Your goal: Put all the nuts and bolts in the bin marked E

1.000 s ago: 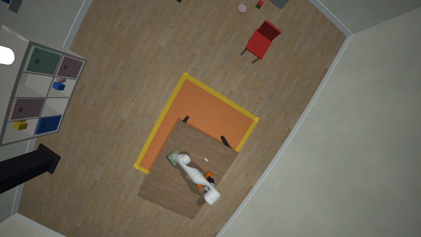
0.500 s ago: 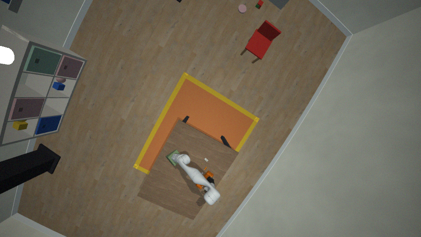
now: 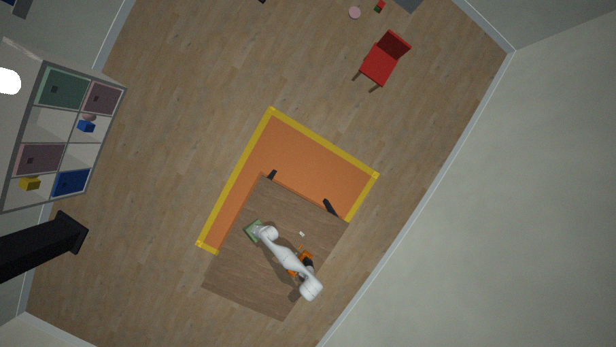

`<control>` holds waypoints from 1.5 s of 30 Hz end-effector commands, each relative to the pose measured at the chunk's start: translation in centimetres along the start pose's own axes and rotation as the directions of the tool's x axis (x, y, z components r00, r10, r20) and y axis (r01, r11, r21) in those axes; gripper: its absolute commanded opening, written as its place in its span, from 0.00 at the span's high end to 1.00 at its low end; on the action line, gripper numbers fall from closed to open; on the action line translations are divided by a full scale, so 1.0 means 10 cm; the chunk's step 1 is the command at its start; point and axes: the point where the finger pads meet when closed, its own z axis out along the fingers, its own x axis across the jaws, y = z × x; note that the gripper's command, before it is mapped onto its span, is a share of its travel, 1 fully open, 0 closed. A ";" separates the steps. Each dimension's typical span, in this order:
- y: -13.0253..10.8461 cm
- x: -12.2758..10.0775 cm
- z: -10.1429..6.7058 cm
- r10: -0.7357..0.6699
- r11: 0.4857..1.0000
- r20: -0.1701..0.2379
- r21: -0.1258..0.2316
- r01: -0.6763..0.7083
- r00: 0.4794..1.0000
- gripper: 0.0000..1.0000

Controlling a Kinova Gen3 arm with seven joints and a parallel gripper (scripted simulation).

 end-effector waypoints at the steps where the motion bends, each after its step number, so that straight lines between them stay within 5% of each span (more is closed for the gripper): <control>1: 0.01 0.02 0.07 0.001 1.000 -0.006 -0.004 -0.001 1.000 1.00; 20: 0.01 0.03 0.20 0.001 1.000 -0.006 -0.004 -0.001 1.000 1.00; 21: 0.01 0.03 0.20 0.001 1.000 -0.006 -0.004 -0.001 1.000 0.38; 45: 0.01 0.02 0.13 0.001 1.000 -0.006 -0.004 -0.001 1.000 0.38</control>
